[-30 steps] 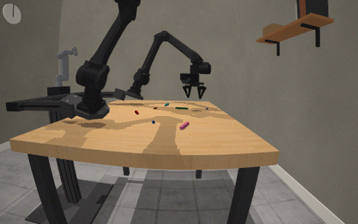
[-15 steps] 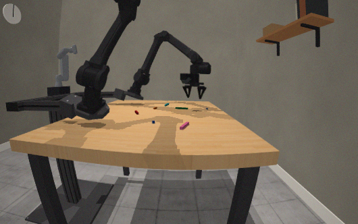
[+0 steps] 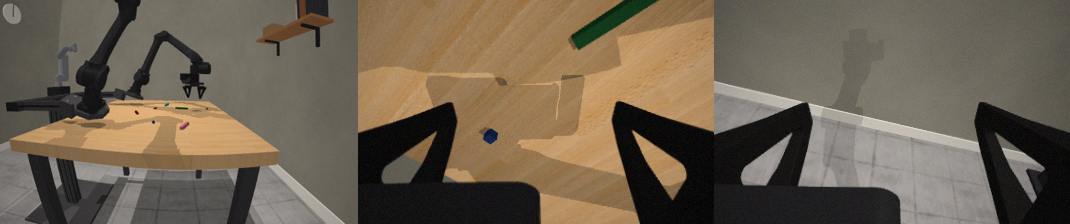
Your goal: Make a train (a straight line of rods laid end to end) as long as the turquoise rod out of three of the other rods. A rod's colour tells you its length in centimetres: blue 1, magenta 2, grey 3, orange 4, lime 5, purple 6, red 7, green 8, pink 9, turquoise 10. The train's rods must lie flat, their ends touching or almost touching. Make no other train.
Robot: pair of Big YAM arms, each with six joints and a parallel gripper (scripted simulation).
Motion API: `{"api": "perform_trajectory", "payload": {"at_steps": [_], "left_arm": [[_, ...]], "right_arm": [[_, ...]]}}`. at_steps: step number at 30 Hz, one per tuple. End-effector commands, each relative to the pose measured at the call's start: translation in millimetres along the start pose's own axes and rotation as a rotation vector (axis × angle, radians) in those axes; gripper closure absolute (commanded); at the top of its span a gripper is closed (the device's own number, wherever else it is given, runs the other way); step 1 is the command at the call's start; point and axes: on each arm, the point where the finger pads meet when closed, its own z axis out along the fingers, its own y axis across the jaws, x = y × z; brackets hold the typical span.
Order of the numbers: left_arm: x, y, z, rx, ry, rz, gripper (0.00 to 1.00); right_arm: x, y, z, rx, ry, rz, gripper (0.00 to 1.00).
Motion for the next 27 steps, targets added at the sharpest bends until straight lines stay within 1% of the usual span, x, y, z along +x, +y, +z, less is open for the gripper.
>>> {"api": "perform_trajectory", "payload": {"at_steps": [1,14,17,22,27], "left_arm": [[-2.4,6.2,-9.5,-0.017,-0.001,0.017,0.00],[-4.1,8.2,-9.6,-0.018,-0.001,-0.001,0.00],[-6.2,14.4,-8.4,-0.017,-0.002,-0.015,0.00],[-9.8,23.9,-11.6,-0.027,-0.003,-0.088,0.00],[-21.4,31.4,-11.9,-0.026,-0.006,-0.227,0.00]], "right_arm": [[-46.4,-10.0,3.3,0.023,-0.087,0.012,0.00],[-46.4,-10.0,3.3,0.023,-0.087,0.012,0.00],[-46.4,-10.0,3.3,0.023,-0.087,0.012,0.00],[-46.4,-10.0,3.3,0.023,-0.087,0.012,0.00],[-46.4,-10.0,3.3,0.023,-0.087,0.012,0.00]]}}
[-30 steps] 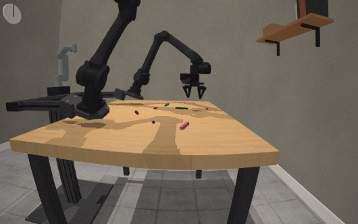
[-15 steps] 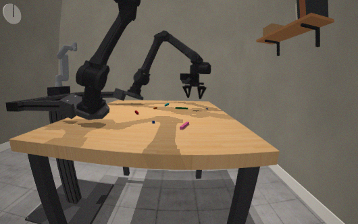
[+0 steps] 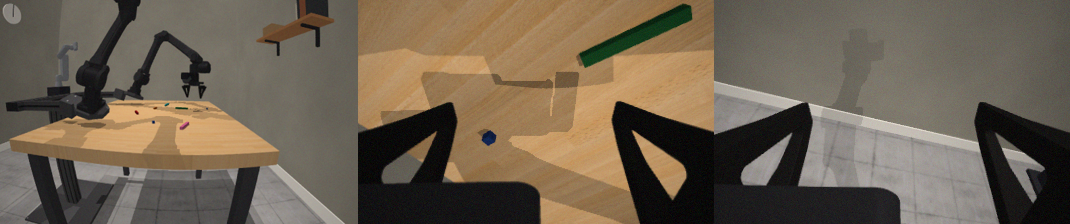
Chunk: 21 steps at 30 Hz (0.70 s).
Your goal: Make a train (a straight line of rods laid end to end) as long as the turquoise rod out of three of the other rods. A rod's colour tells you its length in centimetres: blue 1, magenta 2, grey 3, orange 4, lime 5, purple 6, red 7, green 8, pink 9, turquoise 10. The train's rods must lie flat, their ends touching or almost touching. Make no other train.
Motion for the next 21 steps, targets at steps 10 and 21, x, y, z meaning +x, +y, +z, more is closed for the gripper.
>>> {"api": "perform_trajectory", "payload": {"at_steps": [10,21], "left_arm": [[-39.3,34.0,-8.4,-0.016,-0.008,-0.385,0.00],[-63.6,42.5,-8.7,-0.014,-0.014,-0.634,0.00]], "right_arm": [[-46.4,-10.0,3.3,0.023,-0.087,0.012,0.00],[-46.4,-10.0,3.3,0.023,-0.087,0.012,0.00]]}}
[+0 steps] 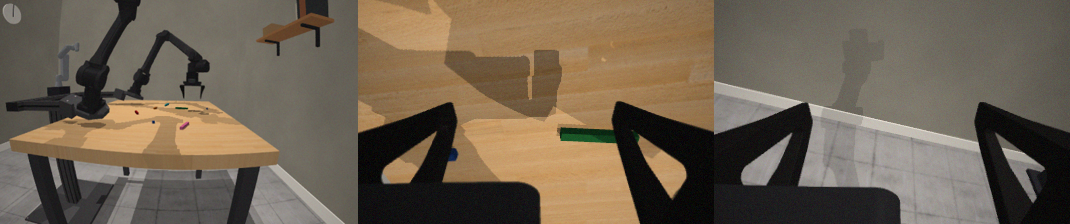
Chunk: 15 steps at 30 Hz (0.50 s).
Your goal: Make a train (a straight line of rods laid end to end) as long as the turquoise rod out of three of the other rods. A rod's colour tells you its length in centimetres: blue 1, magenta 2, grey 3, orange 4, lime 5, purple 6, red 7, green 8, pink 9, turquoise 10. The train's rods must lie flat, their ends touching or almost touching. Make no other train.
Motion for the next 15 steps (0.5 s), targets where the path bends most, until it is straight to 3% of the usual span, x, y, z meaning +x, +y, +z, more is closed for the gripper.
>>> {"api": "perform_trajectory", "payload": {"at_steps": [1,15], "left_arm": [[-23.8,10.5,-8.4,-0.010,-0.005,-0.163,0.00],[-63.7,-1.1,-8.4,-0.006,-0.009,-0.558,0.00]], "right_arm": [[-46.4,-10.0,3.3,0.023,-0.087,0.012,0.00],[-46.4,-10.0,3.3,0.023,-0.087,0.012,0.00]]}}
